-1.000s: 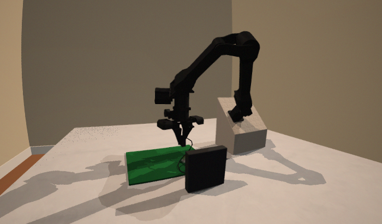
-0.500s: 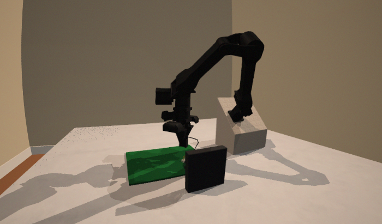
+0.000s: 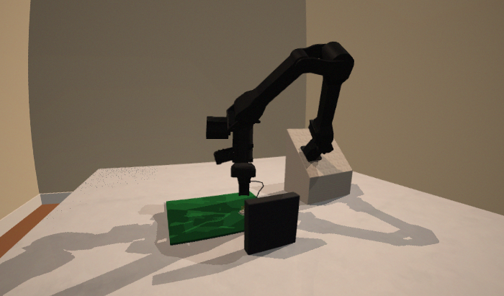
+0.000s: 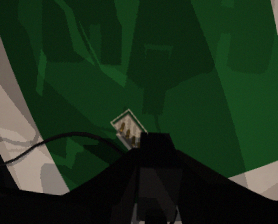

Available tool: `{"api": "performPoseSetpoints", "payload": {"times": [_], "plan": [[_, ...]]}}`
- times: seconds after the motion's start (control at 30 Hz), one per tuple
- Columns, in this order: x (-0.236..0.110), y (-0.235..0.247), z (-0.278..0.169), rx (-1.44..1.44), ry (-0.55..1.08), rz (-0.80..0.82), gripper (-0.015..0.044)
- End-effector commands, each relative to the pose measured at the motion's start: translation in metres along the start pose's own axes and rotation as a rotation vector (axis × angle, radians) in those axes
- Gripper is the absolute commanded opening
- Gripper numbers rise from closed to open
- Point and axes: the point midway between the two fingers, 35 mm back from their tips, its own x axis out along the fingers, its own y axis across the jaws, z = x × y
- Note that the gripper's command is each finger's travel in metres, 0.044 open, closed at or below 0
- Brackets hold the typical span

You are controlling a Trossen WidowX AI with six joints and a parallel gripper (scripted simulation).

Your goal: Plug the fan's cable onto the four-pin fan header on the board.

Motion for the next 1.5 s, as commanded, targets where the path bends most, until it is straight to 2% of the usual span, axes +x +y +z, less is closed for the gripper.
{"api": "performPoseSetpoints", "payload": {"times": [0.0, 0.57, 1.47], "plan": [[0.000, 0.003, -0.003, -0.125, 0.001, 0.004, 0.0000], [0.002, 0.016, -0.009, -0.694, 0.001, 0.007, 0.0000], [0.003, 0.021, -0.003, -0.698, 0.000, 0.007, 0.0000]]}}
